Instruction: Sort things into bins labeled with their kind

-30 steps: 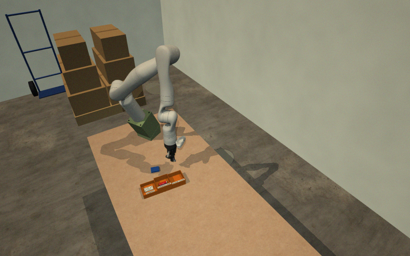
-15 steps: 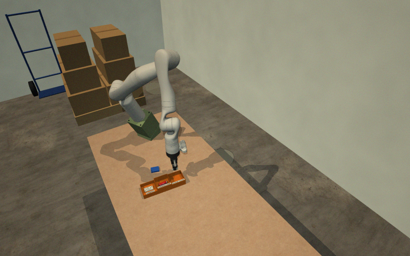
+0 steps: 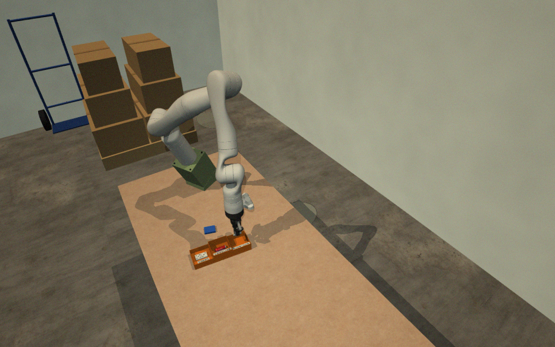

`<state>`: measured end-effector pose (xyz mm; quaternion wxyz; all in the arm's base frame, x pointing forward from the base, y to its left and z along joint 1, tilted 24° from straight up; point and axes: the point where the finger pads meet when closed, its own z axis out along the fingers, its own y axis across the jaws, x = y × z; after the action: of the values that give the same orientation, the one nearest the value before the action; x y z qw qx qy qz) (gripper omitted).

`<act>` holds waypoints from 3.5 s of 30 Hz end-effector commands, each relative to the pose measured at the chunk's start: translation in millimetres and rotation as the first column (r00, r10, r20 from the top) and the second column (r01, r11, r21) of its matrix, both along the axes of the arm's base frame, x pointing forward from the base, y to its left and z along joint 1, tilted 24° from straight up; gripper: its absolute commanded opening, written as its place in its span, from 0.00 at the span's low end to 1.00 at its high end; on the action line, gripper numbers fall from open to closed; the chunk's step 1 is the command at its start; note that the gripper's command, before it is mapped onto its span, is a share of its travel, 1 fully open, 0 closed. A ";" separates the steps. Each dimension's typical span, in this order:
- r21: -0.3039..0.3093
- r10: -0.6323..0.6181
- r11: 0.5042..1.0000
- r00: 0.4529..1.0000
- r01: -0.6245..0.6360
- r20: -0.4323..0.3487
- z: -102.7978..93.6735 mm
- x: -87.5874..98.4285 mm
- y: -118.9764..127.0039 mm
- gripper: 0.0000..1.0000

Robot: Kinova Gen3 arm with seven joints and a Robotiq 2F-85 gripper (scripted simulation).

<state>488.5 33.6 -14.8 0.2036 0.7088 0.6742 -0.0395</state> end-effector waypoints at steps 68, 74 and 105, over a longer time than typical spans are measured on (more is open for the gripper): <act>0.001 0.000 1.000 1.000 0.000 0.001 -46.9 9.9 -16.8 0.30; 0.001 0.000 1.000 1.000 0.000 0.001 -43.4 8.9 -15.5 0.30; 0.001 0.000 1.000 1.000 0.000 0.001 -0.1 -1.4 0.7 0.30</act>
<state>486.3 29.0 -17.0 0.2036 0.7112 0.6715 -0.0422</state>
